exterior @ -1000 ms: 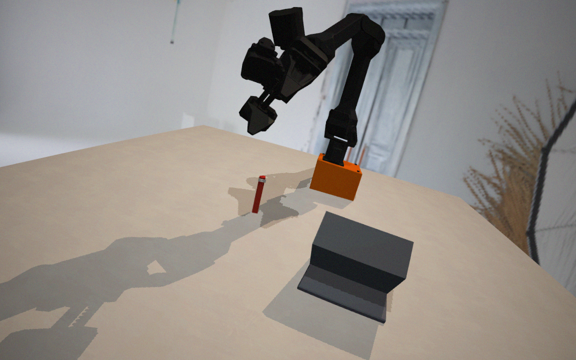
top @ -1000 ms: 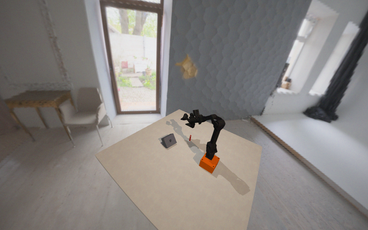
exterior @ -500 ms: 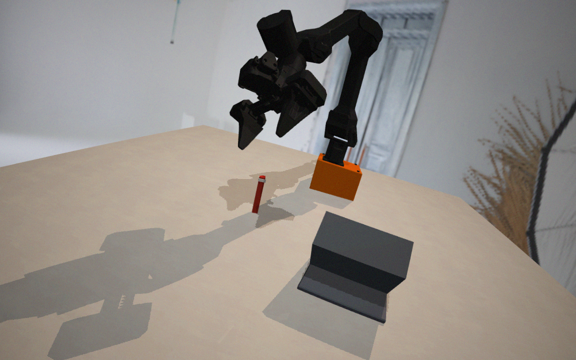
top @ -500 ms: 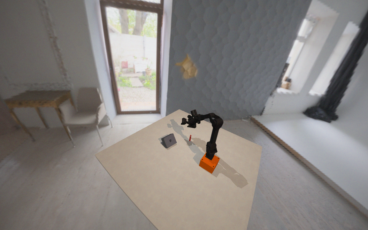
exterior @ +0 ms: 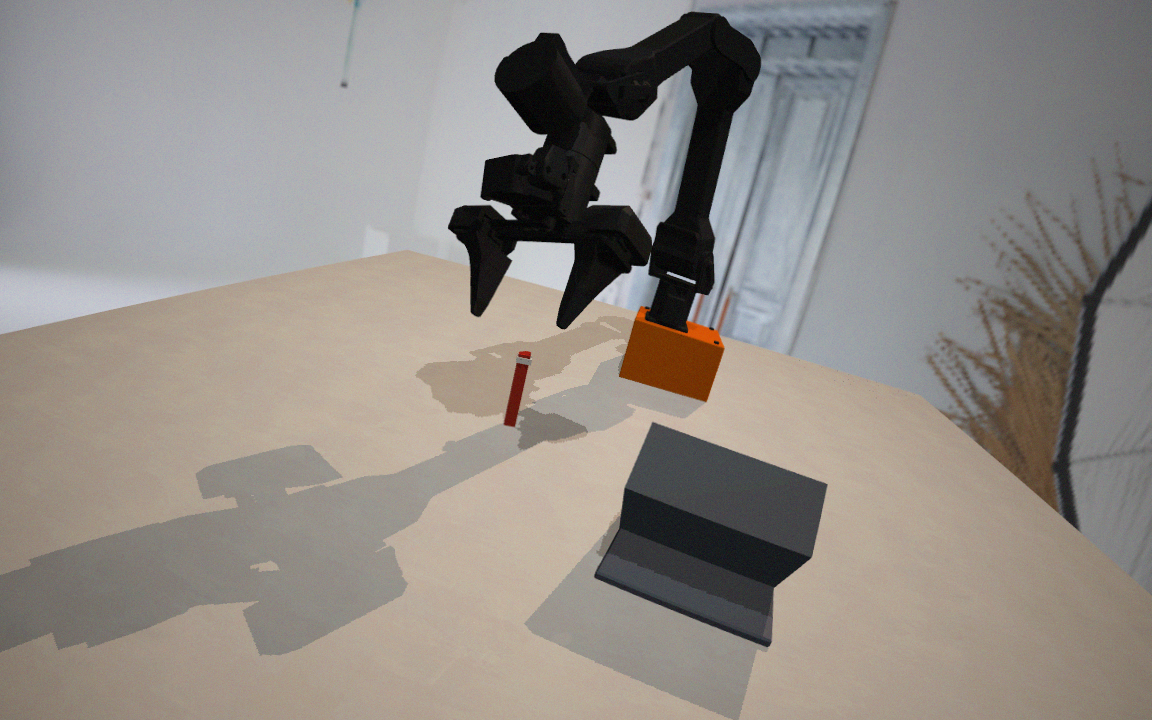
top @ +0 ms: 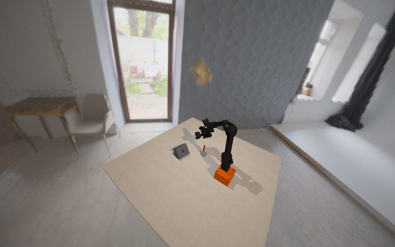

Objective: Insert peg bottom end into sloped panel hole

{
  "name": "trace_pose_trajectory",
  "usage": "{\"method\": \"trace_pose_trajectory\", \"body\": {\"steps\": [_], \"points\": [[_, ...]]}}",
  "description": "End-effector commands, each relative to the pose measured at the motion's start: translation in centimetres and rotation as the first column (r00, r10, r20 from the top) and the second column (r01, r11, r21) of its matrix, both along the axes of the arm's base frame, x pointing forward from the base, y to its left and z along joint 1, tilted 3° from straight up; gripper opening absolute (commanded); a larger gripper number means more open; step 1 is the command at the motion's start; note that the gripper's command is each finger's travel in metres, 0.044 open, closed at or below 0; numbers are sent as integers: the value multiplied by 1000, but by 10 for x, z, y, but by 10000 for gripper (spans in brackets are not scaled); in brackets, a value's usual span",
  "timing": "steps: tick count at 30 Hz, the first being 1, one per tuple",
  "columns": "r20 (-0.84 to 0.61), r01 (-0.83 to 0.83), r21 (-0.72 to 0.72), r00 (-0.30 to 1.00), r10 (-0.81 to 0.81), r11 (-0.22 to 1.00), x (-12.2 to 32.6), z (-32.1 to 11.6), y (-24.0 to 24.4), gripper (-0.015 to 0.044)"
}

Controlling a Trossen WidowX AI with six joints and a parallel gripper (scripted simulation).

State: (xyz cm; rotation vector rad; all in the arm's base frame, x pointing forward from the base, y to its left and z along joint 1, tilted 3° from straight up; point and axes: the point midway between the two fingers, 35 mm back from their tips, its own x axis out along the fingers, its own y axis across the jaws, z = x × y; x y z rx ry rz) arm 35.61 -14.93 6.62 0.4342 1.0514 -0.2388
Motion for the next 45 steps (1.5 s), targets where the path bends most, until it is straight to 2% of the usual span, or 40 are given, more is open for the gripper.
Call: {"method": "trace_pose_trajectory", "body": {"steps": [1, 12, 26, 45], "points": [[-68, -86, -45, 994, 83, 995, -5, -4, -1, 440], [-269, -339, -82, 913, 306, 937, -27, -18, 1, 440], [-467, -630, 1, 687, 557, 777, -55, -25, 2, 440], [-473, -641, 8, 673, 568, 767, -56, -44, 2, 440]]}}
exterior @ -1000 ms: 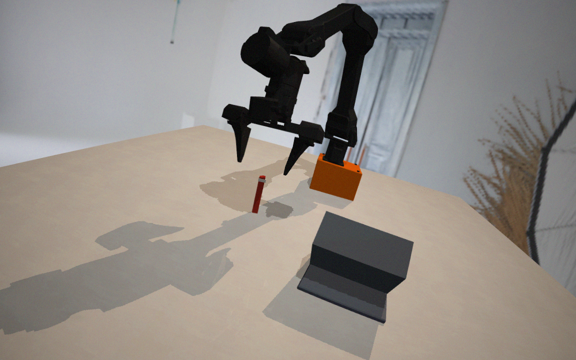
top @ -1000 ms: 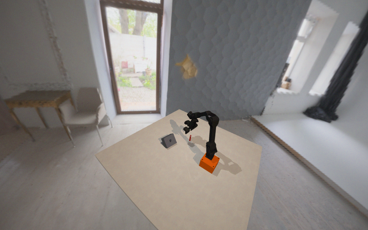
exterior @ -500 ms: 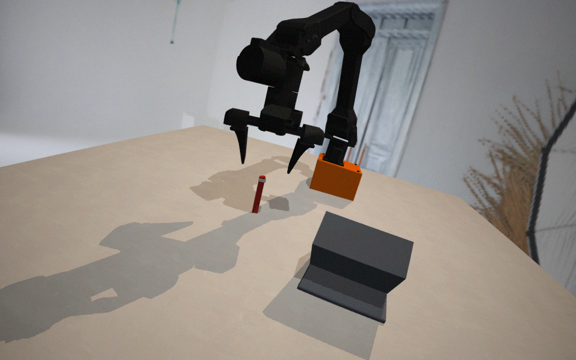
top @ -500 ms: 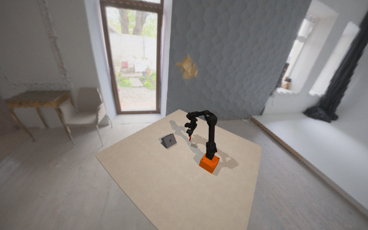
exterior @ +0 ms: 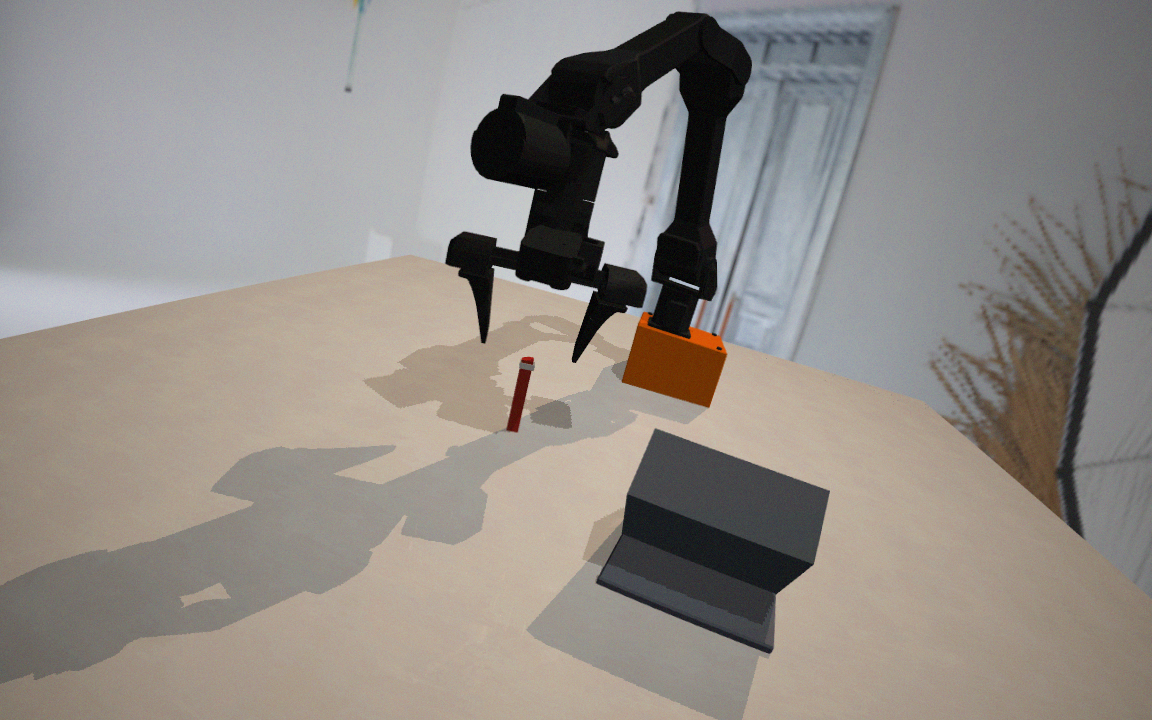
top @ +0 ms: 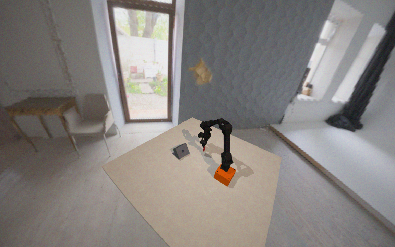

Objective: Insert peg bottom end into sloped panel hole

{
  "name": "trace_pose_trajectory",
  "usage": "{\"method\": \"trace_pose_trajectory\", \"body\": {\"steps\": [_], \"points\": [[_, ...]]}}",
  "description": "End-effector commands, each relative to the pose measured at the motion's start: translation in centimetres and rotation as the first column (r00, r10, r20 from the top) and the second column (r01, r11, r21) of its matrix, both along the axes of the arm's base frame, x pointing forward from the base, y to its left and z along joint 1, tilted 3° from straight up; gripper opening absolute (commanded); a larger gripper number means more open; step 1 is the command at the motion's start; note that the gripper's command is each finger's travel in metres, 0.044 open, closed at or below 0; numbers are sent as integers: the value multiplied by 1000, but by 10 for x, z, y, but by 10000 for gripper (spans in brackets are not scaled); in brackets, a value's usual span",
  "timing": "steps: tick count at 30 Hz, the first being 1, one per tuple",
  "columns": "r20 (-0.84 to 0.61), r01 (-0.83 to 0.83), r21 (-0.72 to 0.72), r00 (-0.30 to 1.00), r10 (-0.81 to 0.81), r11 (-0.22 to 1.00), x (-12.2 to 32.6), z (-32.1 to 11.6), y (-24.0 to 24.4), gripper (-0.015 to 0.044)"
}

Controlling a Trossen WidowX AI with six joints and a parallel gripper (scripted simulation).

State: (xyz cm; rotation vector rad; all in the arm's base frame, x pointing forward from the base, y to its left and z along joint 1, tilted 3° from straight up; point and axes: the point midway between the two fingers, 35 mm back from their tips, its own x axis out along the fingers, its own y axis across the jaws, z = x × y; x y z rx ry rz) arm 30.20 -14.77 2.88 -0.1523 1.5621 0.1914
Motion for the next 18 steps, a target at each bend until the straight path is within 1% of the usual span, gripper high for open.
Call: {"method": "trace_pose_trajectory", "body": {"steps": [1, 18], "points": [[-7, -5, -2, 1000, 5, 1000, -2, -8, 0, 440], [-7, -5, -1, 1000, 5, 1000, -2, -36, 1, 440]]}}
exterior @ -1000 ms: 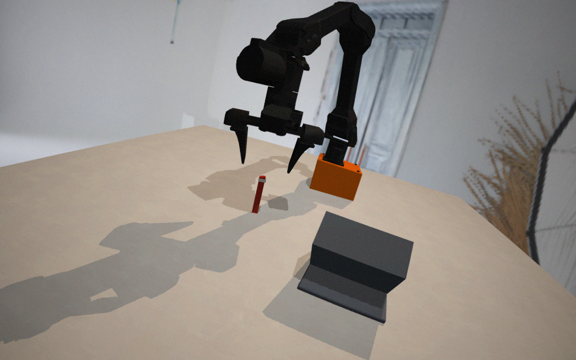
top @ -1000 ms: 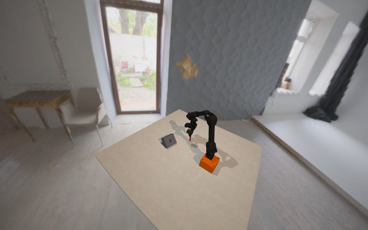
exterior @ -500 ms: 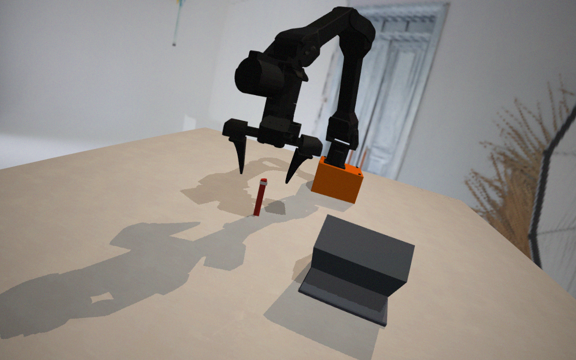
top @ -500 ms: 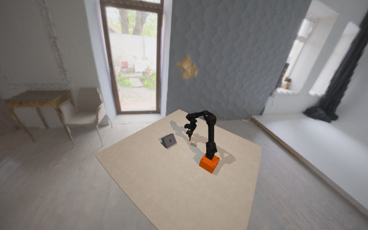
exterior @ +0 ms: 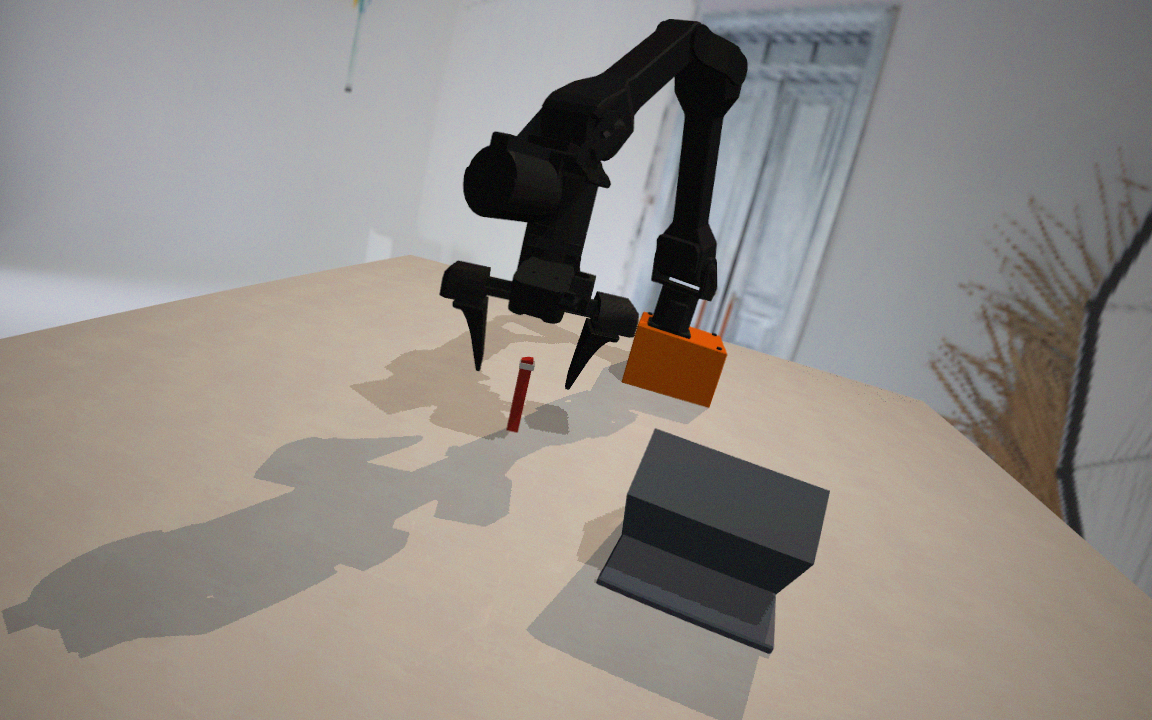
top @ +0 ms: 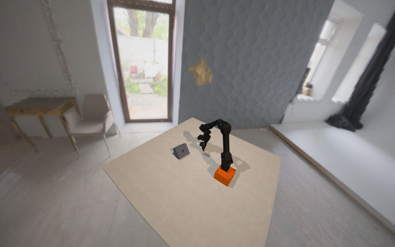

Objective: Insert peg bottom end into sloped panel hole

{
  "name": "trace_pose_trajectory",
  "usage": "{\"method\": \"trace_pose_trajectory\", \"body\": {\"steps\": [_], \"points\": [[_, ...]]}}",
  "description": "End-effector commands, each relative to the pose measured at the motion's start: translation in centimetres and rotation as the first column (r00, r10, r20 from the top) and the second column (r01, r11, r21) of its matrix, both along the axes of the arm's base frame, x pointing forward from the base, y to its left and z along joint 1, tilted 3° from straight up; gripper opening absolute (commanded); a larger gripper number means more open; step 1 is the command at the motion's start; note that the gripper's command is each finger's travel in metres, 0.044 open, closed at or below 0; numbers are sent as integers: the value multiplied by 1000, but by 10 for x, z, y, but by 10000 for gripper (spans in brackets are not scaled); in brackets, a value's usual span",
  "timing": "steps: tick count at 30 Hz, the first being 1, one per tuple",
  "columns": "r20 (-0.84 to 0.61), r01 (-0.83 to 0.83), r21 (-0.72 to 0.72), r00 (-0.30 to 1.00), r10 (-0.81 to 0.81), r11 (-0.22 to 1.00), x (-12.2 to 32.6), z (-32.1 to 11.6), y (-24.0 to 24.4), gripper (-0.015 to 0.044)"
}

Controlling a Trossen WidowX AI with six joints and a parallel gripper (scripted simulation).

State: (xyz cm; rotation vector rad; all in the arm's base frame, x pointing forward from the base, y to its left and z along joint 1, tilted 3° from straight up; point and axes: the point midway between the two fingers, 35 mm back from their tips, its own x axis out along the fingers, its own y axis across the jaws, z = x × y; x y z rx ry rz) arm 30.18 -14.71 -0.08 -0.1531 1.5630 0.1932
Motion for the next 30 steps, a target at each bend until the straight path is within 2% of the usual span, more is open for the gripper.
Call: {"method": "trace_pose_trajectory", "body": {"steps": [1, 12, 28, 30], "points": [[-6, -4, -2, 1000, 4, 1000, -2, -8, 1, 440], [-6, -4, -2, 1000, 4, 1000, -3, -21, 1, 440], [-2, -1, 1, 1000, 1, 1000, -2, -18, 1, 20], [-2, -1, 1, 1000, 1, 1000, -2, -18, 1, 7]]}}
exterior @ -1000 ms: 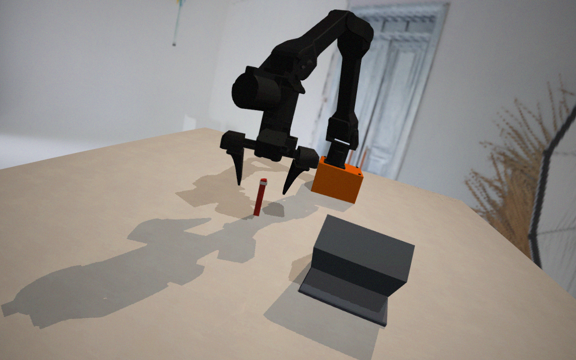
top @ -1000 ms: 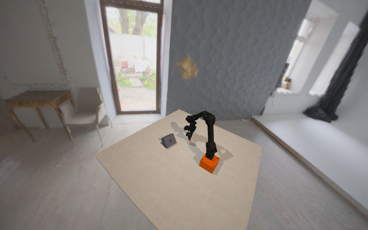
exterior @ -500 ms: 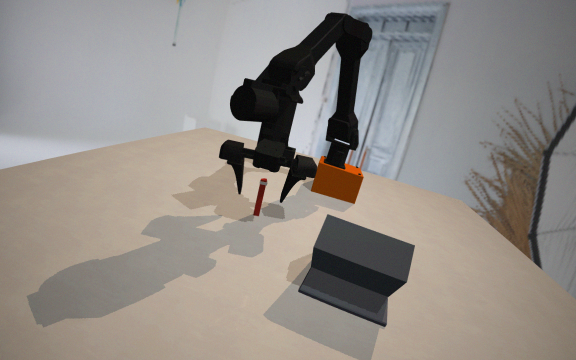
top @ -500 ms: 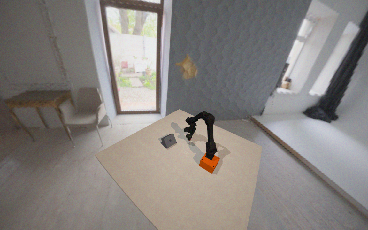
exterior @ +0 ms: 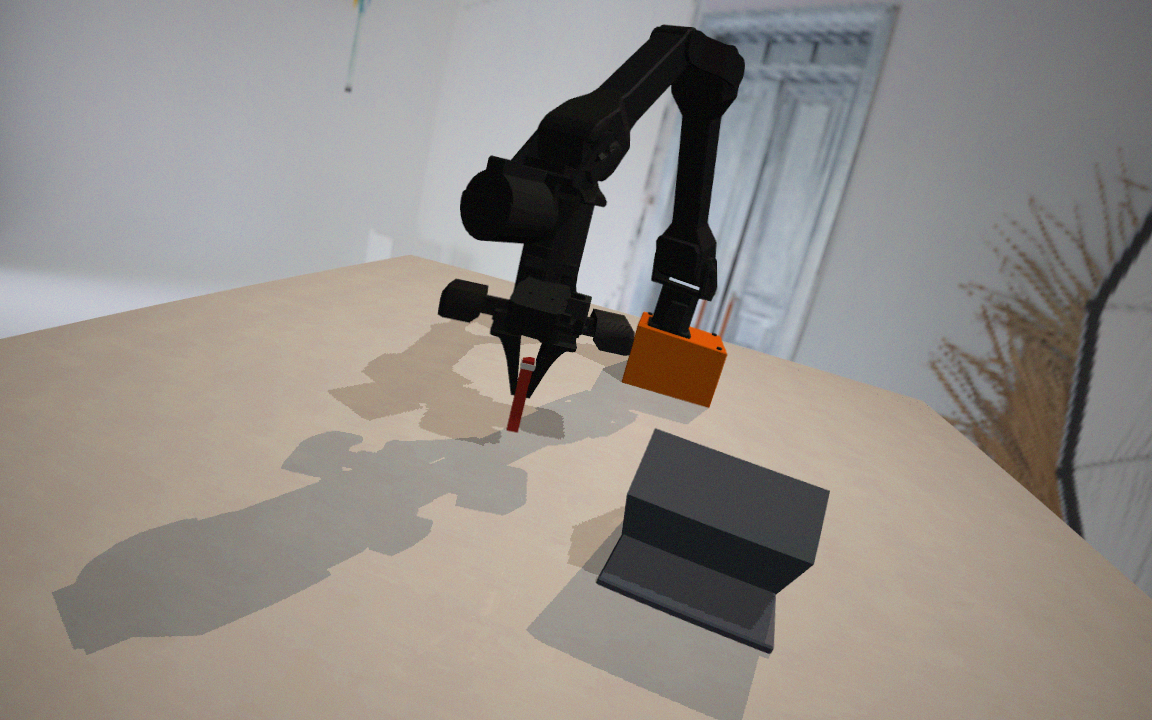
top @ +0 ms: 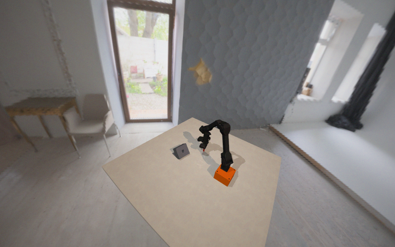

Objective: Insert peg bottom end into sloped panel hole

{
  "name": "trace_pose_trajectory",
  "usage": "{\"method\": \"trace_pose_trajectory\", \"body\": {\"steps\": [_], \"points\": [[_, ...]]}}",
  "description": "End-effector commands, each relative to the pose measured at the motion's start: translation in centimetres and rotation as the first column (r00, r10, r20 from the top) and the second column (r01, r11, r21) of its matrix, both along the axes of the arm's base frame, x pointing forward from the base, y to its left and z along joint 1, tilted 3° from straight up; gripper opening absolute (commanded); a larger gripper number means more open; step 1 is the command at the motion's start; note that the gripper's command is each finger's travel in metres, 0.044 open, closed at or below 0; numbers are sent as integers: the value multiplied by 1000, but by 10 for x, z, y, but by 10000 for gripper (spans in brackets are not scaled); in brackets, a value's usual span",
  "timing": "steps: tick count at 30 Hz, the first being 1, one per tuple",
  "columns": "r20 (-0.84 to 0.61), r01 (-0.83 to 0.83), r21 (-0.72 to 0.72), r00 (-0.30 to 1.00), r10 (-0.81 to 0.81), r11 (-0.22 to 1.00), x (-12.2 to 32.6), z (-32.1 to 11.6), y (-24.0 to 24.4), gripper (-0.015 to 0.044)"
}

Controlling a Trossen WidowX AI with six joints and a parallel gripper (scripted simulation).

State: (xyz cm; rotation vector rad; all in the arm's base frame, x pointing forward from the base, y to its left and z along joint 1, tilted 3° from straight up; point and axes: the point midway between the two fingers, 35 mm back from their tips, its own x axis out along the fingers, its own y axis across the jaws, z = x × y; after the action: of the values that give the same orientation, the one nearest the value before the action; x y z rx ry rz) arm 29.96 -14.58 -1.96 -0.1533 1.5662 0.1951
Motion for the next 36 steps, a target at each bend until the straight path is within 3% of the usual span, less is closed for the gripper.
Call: {"method": "trace_pose_trajectory", "body": {"steps": [1, 10, 23, 36], "points": [[1, 0, 0, 1000, 0, 1000, 0, 1, 0, 0], [1, 0, 0, 1000, 0, 1000, 1, 9, -1, 0], [-2, -2, -3, 1000, 2, 1000, 0, 79, 0, 0], [21, 9, -37, 1000, -9, 999, 4, 79, 10, 0]]}}
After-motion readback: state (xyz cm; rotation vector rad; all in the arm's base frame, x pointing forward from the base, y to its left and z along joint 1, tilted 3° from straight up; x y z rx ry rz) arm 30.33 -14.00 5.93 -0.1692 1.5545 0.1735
